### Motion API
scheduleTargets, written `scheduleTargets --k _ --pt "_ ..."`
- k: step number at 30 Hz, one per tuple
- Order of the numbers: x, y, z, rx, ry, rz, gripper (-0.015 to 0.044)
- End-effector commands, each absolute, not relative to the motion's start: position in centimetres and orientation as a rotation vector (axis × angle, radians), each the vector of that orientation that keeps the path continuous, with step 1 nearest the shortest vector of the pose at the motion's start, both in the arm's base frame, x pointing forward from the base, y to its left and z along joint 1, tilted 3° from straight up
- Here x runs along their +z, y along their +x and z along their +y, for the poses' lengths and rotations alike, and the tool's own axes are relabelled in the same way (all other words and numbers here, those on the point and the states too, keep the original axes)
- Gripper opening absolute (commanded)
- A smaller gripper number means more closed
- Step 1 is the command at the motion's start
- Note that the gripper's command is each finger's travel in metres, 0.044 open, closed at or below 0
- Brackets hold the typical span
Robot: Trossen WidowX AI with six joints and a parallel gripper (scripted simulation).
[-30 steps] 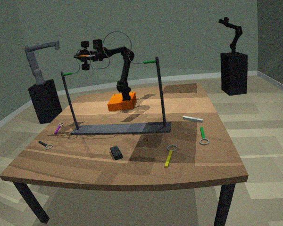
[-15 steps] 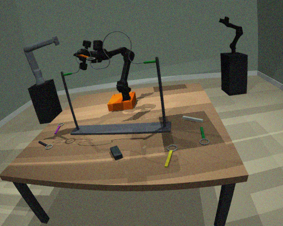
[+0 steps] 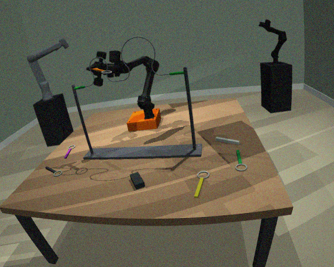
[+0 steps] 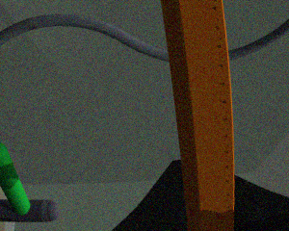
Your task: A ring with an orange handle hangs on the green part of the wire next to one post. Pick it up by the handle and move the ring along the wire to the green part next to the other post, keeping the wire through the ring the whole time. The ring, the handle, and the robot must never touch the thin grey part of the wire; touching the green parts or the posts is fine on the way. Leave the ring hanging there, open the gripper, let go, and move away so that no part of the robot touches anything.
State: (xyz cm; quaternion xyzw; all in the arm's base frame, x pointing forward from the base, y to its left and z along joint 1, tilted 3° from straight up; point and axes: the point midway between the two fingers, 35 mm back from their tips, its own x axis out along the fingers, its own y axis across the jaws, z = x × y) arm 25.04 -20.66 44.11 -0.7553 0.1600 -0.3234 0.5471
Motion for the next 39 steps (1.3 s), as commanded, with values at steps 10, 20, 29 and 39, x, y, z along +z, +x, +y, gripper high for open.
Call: scheduleTargets --k 10,20,29,39 --pt "40.1 25.2 -21.4 -0.719 -1.546 0.407 -0.015" --pt "36.5 25.5 -21.1 -0.667 -1.304 0.428 -0.015" --pt "33.3 25.9 -20.0 -0.615 -1.08 0.442 -0.015" --pt "30.1 26.6 -18.1 -0.553 -0.832 0.453 -0.015"
